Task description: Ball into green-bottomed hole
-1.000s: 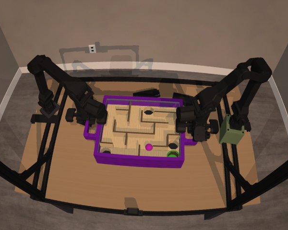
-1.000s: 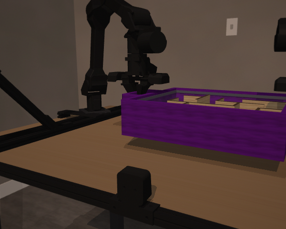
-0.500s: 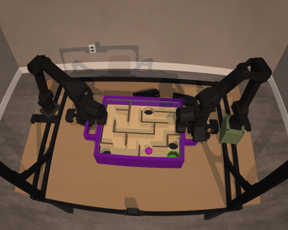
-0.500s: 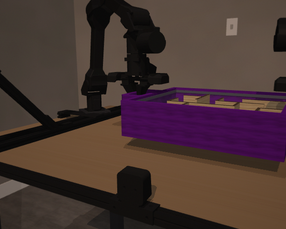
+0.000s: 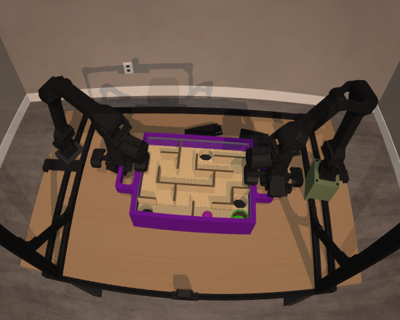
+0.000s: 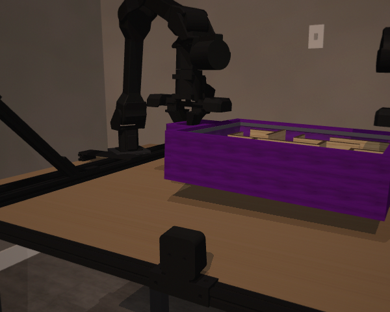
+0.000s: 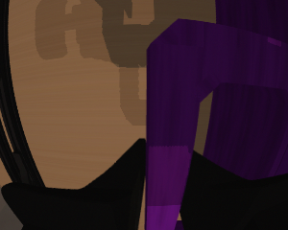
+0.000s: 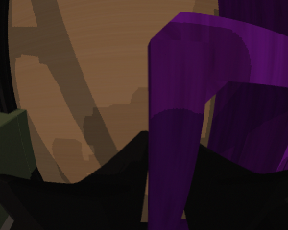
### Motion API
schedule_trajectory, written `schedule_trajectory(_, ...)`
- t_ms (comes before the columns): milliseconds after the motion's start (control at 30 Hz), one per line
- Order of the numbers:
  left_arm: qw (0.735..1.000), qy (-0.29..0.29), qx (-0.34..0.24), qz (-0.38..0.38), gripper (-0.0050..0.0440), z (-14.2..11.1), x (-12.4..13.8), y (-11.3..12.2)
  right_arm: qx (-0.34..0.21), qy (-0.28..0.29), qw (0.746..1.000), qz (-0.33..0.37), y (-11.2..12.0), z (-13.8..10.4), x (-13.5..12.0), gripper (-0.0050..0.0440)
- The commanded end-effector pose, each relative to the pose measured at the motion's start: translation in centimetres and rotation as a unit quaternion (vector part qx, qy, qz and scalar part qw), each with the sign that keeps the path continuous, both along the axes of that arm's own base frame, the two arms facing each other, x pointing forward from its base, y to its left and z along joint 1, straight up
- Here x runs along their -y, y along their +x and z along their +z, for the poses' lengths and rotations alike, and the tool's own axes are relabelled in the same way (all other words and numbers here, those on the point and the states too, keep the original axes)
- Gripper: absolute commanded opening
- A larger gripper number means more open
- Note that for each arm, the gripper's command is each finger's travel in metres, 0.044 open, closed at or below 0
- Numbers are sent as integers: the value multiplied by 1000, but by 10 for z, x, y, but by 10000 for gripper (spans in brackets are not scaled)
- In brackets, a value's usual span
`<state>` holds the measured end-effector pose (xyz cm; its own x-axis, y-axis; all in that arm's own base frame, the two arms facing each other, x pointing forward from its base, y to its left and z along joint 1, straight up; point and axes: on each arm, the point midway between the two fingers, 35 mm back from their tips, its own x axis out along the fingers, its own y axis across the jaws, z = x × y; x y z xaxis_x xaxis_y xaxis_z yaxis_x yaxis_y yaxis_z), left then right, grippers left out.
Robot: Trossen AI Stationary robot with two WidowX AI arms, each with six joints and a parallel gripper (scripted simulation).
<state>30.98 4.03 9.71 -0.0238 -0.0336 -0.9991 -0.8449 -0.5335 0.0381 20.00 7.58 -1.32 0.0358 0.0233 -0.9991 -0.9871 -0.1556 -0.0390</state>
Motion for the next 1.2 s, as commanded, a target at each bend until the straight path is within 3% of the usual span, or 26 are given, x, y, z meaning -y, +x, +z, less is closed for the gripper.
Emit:
schedule_trajectory(0,1000,0,-6,0,20,3,-1,2,5,-4,1000,1,-2,-3,0,20)
schedule_trajectory(600,1000,23,16,0,20,-11,1,1,-24,-17,1000,1,0,11,-1,20)
schedule_trajectory(1167,1000,12,8,0,20,-5,0,1,-13,-9,1000,1,-1,6,0,20)
